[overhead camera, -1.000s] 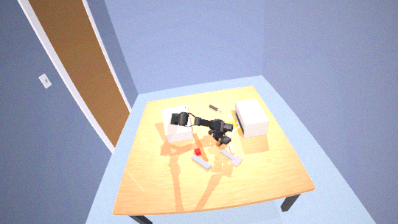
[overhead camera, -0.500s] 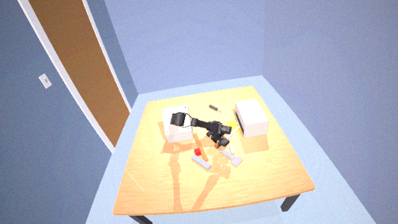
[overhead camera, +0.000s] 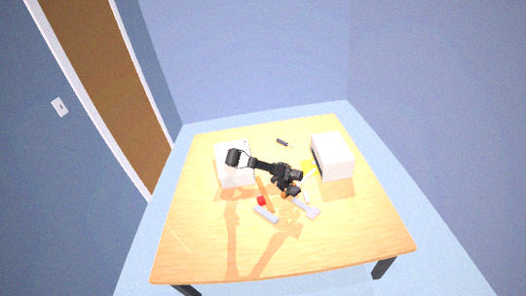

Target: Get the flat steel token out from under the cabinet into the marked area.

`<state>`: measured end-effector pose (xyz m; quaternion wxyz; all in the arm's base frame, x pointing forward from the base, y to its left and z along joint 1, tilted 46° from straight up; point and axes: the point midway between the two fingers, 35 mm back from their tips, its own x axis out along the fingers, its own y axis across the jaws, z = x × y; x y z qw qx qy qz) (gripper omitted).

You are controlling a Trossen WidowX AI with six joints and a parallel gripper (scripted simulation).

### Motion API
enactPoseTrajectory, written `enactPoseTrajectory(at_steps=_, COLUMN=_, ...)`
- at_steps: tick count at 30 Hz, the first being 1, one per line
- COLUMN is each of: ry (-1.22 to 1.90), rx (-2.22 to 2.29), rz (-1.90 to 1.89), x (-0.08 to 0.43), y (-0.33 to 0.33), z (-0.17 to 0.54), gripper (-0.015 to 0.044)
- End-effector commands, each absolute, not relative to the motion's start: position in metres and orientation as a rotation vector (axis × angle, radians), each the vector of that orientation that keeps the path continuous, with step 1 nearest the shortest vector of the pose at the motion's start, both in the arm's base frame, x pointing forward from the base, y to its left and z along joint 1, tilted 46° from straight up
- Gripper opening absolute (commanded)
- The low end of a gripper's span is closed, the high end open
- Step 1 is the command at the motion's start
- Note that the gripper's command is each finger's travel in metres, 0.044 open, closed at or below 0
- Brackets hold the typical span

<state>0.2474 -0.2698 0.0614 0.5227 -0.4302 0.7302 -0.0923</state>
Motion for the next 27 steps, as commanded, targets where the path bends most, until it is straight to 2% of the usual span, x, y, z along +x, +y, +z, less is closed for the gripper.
enactPoseTrajectory(at_steps=1, ry=1.749, rx=-1.027, rz=-0.216, x=0.24, y=-0.273, z=0.064, gripper=0.0)
enactPoseTrajectory(at_steps=27, ry=1.749, rx=-1.026, rz=-0.219, x=0.224, y=-0.278, z=0.077, gripper=0.0)
